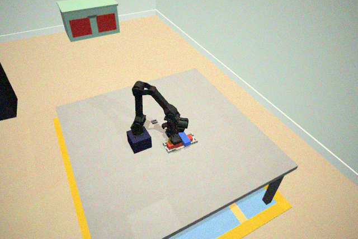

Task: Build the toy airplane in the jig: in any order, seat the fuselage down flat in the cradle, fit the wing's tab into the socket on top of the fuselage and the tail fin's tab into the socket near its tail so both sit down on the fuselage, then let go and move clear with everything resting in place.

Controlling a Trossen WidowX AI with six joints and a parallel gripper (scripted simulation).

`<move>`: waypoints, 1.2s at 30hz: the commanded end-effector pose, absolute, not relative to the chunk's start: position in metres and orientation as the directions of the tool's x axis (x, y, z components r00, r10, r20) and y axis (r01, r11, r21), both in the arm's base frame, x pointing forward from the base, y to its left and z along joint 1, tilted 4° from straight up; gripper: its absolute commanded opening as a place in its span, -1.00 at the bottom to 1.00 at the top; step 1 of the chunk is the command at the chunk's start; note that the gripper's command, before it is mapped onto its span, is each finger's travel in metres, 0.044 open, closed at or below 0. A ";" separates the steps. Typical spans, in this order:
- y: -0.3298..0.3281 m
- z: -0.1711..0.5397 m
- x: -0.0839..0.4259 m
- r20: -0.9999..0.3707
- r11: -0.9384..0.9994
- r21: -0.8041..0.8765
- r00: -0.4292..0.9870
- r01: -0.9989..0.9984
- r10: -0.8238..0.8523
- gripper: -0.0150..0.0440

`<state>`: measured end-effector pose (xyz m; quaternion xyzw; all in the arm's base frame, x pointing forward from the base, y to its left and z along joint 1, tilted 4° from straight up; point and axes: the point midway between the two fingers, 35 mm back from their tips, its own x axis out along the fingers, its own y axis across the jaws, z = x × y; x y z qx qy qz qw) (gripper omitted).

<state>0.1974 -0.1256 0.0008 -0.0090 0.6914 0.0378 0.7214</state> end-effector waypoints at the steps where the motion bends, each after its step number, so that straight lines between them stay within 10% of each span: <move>1: -0.126 0.001 0.198 -0.998 0.997 0.038 0.042 -0.067 0.041 -0.40; 10: -0.126 0.001 0.198 -0.998 0.997 0.038 0.042 -0.067 0.041 0.39; 36: -0.133 0.092 0.197 -0.998 0.997 0.042 0.040 -0.063 0.044 0.39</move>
